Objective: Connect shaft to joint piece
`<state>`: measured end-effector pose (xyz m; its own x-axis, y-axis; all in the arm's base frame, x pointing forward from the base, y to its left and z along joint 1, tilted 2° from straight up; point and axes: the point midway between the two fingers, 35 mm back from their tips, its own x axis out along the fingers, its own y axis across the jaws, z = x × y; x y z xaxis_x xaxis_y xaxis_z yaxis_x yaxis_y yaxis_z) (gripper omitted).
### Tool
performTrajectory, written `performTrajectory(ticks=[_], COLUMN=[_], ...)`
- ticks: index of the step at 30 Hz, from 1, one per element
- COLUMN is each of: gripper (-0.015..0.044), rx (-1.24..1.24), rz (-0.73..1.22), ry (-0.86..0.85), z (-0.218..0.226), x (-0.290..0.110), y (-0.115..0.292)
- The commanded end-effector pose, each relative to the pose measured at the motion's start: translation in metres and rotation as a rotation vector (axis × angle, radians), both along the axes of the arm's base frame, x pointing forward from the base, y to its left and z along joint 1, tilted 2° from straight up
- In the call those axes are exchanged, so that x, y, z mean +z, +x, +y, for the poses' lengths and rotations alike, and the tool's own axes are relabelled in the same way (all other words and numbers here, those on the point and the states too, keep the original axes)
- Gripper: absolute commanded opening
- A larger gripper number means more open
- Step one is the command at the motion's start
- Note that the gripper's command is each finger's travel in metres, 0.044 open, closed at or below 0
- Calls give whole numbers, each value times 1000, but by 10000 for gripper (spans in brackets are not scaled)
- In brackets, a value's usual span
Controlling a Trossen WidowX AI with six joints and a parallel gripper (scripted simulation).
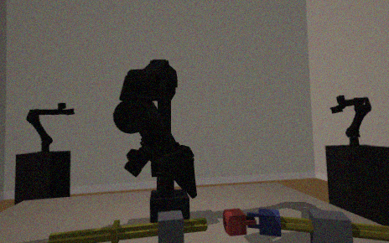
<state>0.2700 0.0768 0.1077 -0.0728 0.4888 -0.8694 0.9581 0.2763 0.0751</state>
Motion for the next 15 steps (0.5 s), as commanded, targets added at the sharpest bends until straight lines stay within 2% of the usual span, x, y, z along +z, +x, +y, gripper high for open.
performTrajectory(ticks=[1, 15], gripper=[440, 440], rx=[80, 481], rz=[-67, -297], ry=[-29, -161], z=[-14, -74], x=[-1, -4], y=[8, 31])
